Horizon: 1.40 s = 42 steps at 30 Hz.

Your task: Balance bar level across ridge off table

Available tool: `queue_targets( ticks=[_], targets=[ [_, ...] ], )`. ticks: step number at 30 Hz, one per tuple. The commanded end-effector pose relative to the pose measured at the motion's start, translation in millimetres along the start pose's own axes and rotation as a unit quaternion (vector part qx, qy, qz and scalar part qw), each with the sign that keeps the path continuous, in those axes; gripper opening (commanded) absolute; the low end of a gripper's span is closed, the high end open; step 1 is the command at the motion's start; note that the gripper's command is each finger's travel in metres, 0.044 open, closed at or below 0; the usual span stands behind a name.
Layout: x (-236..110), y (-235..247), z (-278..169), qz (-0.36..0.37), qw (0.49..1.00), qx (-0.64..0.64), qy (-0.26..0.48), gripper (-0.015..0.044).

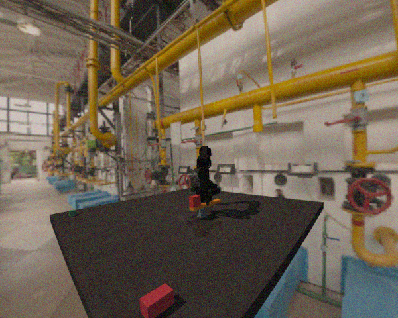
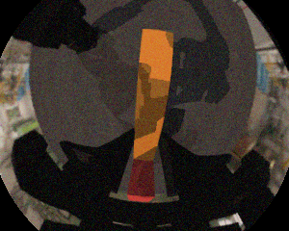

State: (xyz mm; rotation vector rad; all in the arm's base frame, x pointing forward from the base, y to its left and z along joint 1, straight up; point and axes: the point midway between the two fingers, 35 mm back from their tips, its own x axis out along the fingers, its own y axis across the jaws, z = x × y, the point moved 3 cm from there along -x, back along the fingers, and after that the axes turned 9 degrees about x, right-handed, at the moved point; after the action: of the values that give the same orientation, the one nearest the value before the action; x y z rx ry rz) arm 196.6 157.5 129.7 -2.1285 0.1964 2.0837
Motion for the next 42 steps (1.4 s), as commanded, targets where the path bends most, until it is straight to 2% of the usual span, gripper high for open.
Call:
queue_targets(
  ticks=[1,38,42],
  targets=[
    [0.4,0.0,0.3,-0.001,1.0,-0.002,-0.001,0.0],
    [0.0,0.0,0.0,0.0,1.0,0.0,0.0,0.0],
    [0.0,0.0,0.0,0.0,1.0,0.0,0.0,0.0105]
  ],
)
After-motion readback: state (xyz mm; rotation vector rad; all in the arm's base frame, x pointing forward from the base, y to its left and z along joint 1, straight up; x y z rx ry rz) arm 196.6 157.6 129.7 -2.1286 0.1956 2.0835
